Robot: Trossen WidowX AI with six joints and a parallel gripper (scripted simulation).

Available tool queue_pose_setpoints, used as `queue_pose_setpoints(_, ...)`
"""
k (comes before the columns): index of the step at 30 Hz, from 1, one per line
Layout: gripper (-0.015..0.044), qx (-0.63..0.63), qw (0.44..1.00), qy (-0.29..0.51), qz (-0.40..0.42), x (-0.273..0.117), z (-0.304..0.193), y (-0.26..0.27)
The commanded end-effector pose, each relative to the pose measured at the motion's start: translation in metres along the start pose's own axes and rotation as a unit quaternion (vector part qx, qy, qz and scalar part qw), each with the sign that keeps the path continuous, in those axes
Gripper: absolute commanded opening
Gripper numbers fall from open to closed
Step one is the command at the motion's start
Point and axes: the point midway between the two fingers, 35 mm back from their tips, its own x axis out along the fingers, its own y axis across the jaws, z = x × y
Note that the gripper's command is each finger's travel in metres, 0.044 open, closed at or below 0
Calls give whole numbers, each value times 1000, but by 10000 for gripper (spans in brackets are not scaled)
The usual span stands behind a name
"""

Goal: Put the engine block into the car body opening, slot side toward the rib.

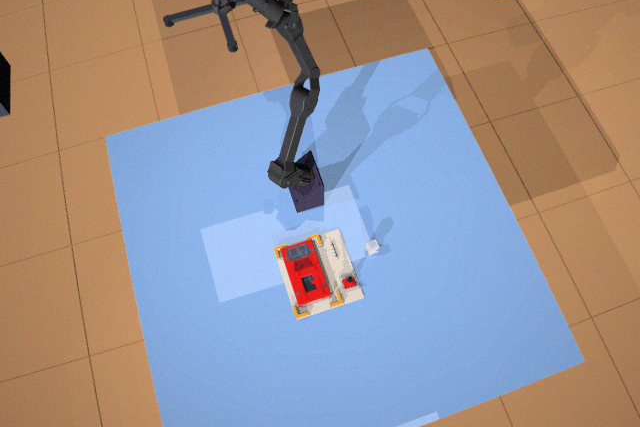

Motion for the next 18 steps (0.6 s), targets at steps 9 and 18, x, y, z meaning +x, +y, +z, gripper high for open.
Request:
queue_pose_setpoints(9,440,32,995,57,-77,43,-39,-81)
queue_pose_setpoints(18,440,24,985,98,-140,68,-80,-152)
